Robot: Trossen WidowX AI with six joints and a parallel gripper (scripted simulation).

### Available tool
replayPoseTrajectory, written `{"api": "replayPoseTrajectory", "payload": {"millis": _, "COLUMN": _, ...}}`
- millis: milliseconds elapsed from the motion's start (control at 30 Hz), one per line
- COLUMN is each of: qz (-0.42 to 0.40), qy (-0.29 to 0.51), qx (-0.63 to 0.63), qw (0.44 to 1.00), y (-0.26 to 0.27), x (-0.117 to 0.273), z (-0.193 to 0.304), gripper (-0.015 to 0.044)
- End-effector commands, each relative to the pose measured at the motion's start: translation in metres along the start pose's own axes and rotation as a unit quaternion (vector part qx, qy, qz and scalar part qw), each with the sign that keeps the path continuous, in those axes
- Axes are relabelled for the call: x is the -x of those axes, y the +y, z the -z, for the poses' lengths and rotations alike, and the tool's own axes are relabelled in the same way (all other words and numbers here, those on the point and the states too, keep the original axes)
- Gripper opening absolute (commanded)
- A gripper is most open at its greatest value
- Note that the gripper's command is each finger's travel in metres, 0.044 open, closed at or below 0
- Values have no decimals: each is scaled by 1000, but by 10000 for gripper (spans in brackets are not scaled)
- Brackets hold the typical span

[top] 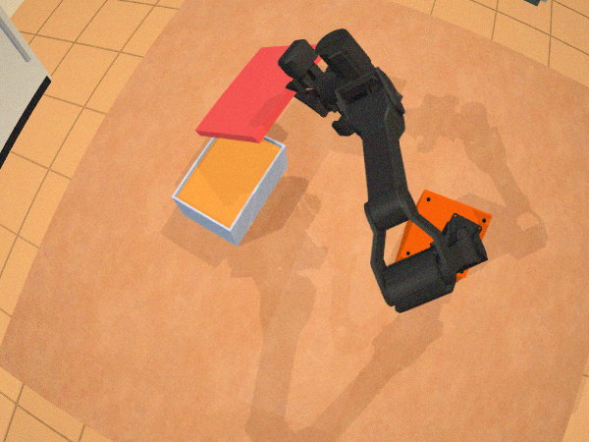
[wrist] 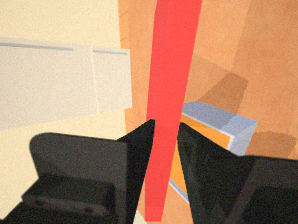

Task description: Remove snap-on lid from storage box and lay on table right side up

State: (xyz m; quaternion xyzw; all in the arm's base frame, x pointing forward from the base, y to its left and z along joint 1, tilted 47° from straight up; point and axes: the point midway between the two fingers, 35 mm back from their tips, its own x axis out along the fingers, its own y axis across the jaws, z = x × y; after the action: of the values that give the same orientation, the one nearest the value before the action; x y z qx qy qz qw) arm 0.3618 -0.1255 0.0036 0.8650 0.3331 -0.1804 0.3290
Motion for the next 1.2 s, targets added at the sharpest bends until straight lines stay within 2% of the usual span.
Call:
{"api": "replayPoseTrajectory", "payload": {"millis": 0, "qz": -4, "qy": 2, "qx": 4, "qw": 1000, "y": 3, "x": 1, "z": -9, "gripper": 0}}
{"api": "replayPoseTrajectory", "payload": {"millis": 1167, "qz": -4, "qy": 0, "qx": 6, "qw": 1000, "y": 0, "x": 7, "z": -79, "gripper": 0}}
